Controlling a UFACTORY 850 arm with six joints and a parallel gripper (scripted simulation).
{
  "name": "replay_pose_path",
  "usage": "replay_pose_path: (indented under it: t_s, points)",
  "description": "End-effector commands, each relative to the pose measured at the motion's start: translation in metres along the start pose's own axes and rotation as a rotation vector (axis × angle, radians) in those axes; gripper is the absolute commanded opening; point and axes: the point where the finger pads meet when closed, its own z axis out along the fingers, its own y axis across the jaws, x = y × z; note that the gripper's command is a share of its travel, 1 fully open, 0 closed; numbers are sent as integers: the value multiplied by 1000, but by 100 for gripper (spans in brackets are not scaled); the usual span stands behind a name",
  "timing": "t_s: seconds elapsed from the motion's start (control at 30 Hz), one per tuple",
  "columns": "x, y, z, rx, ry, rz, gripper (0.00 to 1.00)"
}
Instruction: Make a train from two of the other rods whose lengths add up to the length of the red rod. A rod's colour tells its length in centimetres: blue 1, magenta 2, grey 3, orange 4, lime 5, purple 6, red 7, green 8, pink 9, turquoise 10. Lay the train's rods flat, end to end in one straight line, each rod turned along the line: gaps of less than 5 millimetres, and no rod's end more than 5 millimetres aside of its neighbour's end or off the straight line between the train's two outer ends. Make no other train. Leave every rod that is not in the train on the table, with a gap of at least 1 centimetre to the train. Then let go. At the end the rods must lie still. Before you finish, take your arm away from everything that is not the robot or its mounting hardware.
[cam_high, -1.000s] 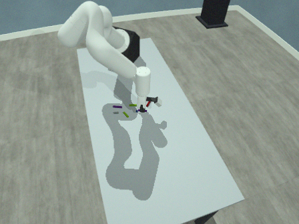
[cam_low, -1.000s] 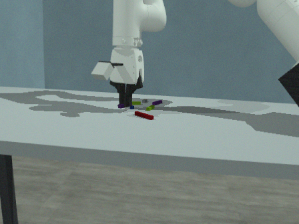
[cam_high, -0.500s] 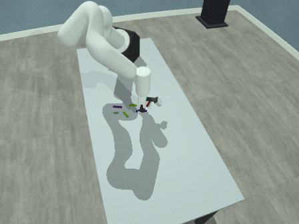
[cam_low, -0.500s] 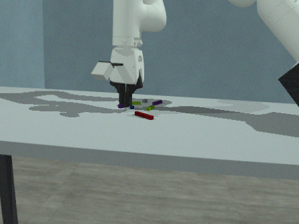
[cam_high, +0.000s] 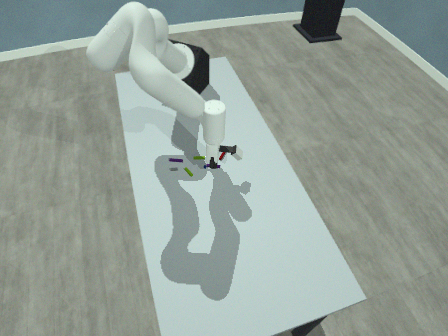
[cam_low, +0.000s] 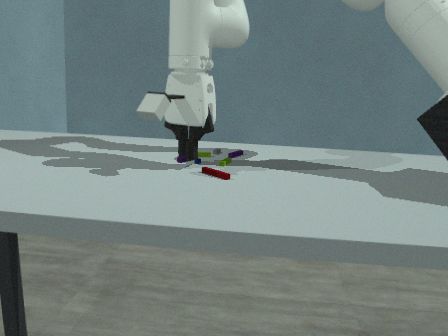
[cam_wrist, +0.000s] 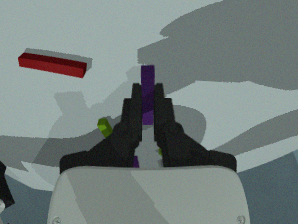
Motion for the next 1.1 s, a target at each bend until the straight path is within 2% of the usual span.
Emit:
replay_pose_path:
  t_s: [0.0, 0.47, 1.07]
  points:
    - [0, 0, 2, -1, 1, 0, 4]
    - [0, 0, 11, -1, 1, 0, 4]
    - [0, 0, 11, -1, 1, 0, 4]
